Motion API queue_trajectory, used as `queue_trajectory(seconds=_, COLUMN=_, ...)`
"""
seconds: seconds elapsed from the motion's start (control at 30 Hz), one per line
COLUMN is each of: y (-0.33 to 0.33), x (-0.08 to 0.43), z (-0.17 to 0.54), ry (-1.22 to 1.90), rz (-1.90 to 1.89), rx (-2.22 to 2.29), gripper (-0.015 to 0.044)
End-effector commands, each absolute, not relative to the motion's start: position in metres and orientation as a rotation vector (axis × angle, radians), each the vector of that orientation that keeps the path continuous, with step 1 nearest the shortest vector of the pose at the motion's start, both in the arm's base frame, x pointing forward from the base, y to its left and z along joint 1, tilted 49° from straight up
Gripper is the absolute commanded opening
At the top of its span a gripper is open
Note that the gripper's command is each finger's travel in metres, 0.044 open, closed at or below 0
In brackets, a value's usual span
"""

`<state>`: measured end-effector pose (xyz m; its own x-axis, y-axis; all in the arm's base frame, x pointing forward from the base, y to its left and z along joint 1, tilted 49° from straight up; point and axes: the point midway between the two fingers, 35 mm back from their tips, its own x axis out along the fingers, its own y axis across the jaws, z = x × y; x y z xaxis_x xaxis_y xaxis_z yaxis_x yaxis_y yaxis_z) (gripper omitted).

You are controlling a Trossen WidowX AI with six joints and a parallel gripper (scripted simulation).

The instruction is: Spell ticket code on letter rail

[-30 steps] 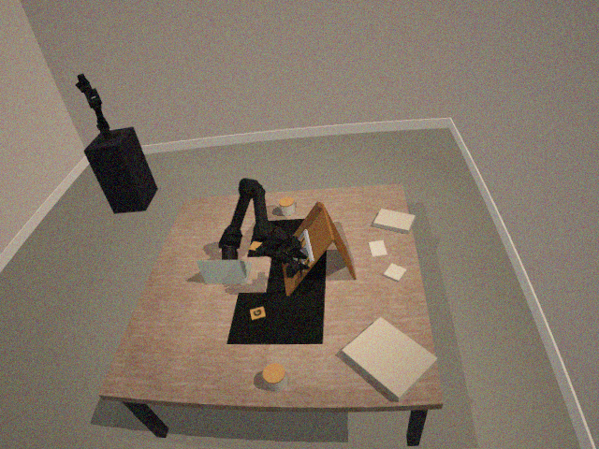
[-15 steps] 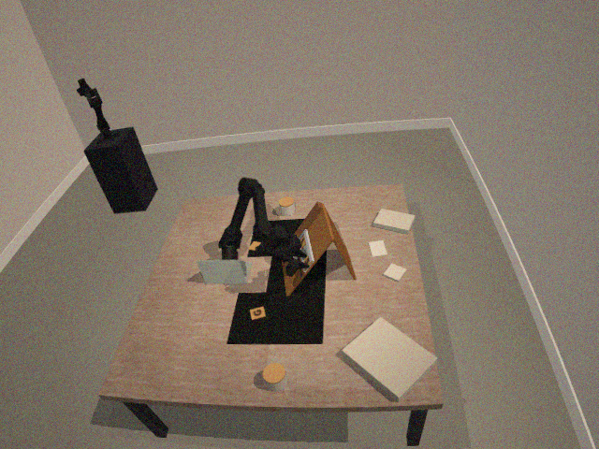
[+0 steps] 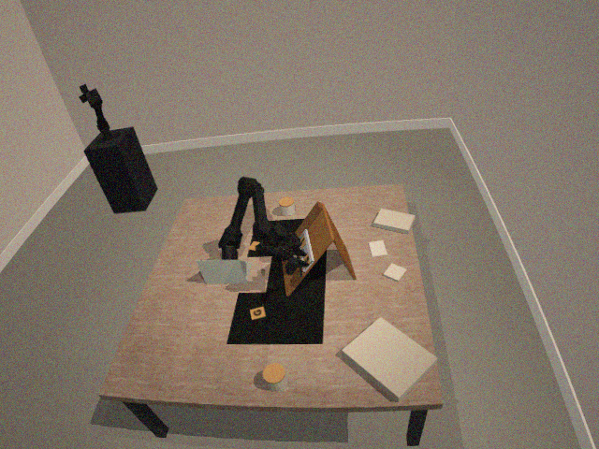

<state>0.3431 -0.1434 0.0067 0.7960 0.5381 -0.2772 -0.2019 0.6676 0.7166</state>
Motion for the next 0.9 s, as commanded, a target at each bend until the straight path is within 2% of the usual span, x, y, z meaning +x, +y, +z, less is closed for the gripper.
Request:
queue_trajectory(seconds=0.0, y=-0.142, x=0.342, z=0.008, ry=0.502, rz=0.433, rx=0.728, gripper=0.0)
queue_trajectory(seconds=0.87, y=-0.132, x=0.339, z=0.019, ry=0.503, rz=0.433, rx=0.729, gripper=0.0)
